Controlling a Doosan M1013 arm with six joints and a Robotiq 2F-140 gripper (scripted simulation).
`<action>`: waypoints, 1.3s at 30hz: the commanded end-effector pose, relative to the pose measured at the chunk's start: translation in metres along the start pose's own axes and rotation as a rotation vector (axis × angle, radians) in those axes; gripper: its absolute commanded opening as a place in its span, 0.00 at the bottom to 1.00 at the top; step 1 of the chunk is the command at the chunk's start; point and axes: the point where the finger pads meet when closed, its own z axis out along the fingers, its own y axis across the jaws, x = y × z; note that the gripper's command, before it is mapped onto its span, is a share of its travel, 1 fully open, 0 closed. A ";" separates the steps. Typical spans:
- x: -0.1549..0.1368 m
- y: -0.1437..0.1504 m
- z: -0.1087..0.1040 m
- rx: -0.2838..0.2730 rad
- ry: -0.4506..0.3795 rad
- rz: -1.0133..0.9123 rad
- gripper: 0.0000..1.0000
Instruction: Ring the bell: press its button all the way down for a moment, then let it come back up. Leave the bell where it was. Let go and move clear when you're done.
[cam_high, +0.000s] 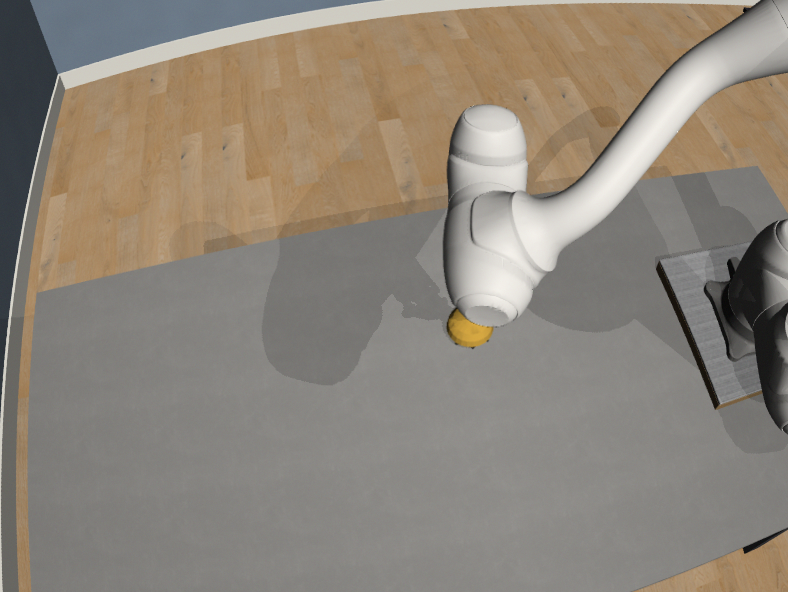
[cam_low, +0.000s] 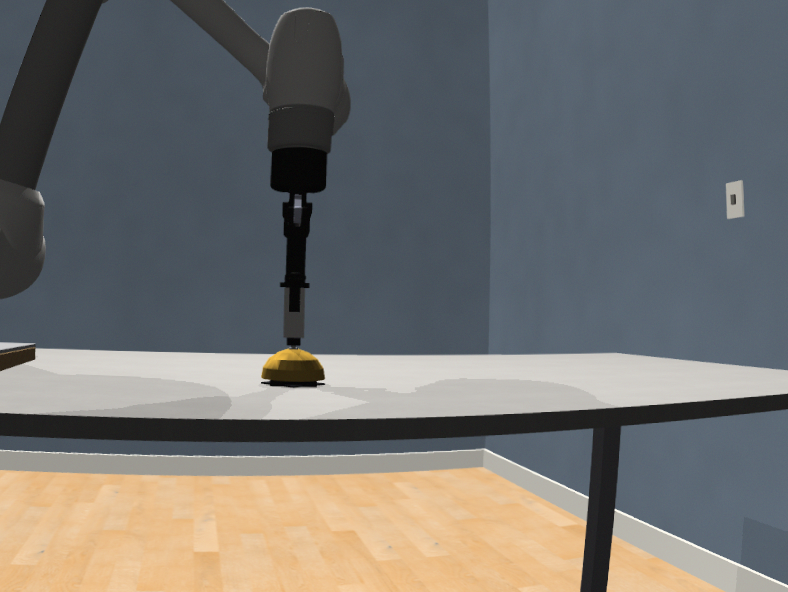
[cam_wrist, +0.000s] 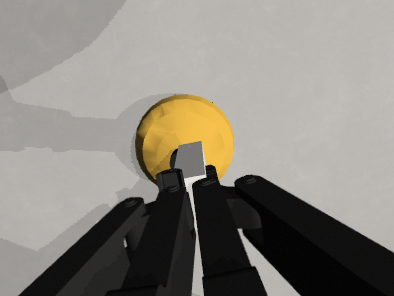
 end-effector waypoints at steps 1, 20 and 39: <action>0.000 0.000 0.001 0.000 0.000 0.000 0.00; 0.000 0.000 -0.003 0.000 0.000 0.000 0.00; 0.000 0.000 -0.038 0.000 0.000 0.000 0.00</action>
